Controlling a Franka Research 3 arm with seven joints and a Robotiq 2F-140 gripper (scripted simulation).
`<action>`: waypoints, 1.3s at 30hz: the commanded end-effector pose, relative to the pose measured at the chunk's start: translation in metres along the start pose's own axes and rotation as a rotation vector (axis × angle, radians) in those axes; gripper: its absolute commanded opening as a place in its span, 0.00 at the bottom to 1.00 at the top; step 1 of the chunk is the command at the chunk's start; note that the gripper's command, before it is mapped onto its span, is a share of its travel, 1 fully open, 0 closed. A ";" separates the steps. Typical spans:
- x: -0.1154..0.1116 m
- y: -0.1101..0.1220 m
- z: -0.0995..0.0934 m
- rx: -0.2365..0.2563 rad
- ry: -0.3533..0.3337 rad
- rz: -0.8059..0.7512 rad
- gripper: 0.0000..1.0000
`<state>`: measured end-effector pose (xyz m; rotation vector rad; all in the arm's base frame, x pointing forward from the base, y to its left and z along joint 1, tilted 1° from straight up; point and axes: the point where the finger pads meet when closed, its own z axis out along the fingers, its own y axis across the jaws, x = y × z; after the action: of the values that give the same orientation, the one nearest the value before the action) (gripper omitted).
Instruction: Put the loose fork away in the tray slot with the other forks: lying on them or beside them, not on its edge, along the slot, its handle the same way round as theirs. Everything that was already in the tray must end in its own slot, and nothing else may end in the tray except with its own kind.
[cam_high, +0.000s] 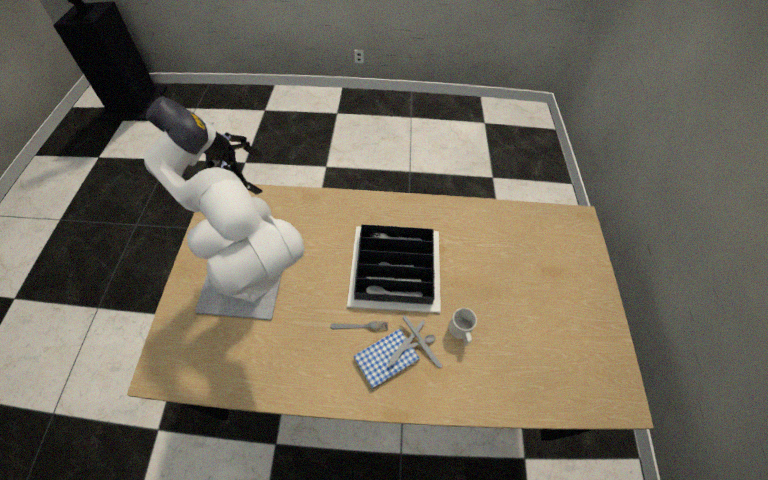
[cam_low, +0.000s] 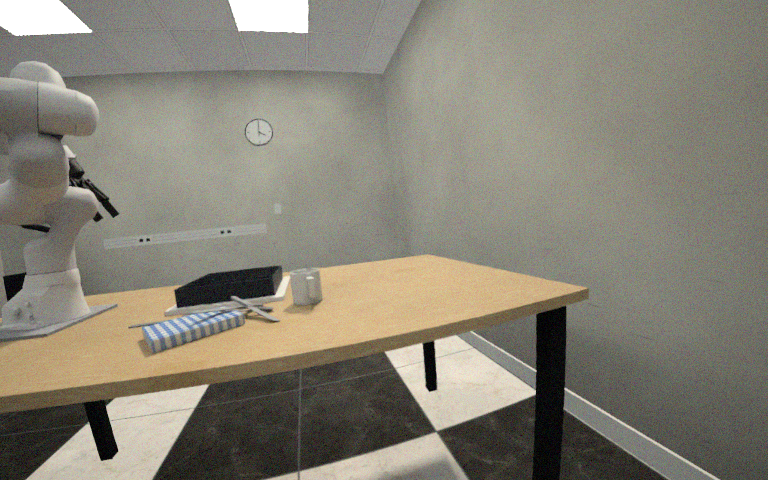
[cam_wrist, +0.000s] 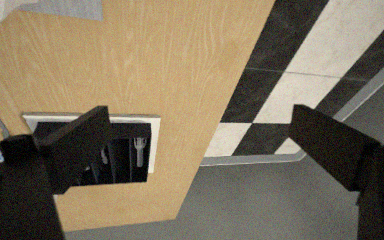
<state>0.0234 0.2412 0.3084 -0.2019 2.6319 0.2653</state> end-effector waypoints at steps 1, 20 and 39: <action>0.000 0.000 0.000 0.000 0.000 0.000 1.00; 0.000 0.000 0.000 0.001 0.000 0.007 1.00; -0.017 -0.003 0.010 0.087 -0.006 0.483 1.00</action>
<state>0.0458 0.2398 0.3080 0.2748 2.6519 0.2660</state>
